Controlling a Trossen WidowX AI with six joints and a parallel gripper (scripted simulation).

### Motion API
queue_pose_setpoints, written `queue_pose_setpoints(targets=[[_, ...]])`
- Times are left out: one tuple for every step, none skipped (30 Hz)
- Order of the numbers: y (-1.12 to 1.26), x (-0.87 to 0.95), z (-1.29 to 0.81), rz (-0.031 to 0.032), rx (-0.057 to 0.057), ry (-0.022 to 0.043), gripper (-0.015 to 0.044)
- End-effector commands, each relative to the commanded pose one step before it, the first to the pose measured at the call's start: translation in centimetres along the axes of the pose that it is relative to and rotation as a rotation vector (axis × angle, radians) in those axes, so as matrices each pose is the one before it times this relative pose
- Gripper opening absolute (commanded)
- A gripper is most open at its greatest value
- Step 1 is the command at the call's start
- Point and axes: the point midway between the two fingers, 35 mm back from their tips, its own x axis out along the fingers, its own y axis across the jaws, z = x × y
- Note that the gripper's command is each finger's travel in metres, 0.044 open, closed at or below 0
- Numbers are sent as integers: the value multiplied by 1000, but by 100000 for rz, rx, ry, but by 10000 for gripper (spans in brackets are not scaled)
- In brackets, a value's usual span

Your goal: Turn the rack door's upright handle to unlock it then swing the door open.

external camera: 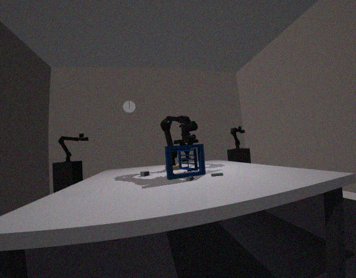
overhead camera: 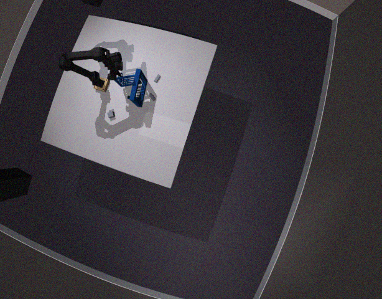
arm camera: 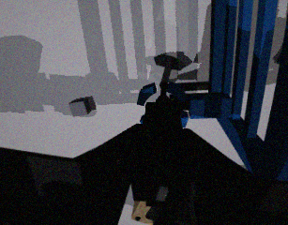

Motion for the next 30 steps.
queue_pose_setpoints(targets=[[584,-47,248,-651,6246,-425,16],[197,-1,25,22,1232,-1,16],[198,-1,20,22,1232,0,16],[196,-1,30,23,1205,-16,16],[197,-1,25,23,1216,-9,16],[198,0,21,22,1218,-6,16],[192,-2,29,21,1218,2,16],[195,-1,25,21,1227,3,16],[196,-1,20,21,1227,3,16],[211,-2,32,23,1337,1,16],[215,-1,27,23,1351,2,16],[217,-1,22,23,1351,2,16],[211,-2,32,22,1328,1,16],[212,-1,27,22,1329,1,16],[214,-1,22,22,1329,1,16],[199,-1,19,26,1221,-4,16],[201,-1,15,26,1226,-3,16],[202,0,11,26,1226,-3,16],[196,0,6,15,1209,6,16],[197,1,2,15,1211,6,16],[149,1,-2,11,913,5,16],[90,1,-2,7,547,3,16],[30,0,-1,2,183,1,16],[0,0,0,0,0,0,16],[-9,0,-12,-1,0,1,16],[0,0,0,0,0,0,16],[0,0,0,0,0,0,16],[0,0,0,0,0,0,16],[0,0,0,0,0,0,16],[0,0,0,0,0,0,16]])
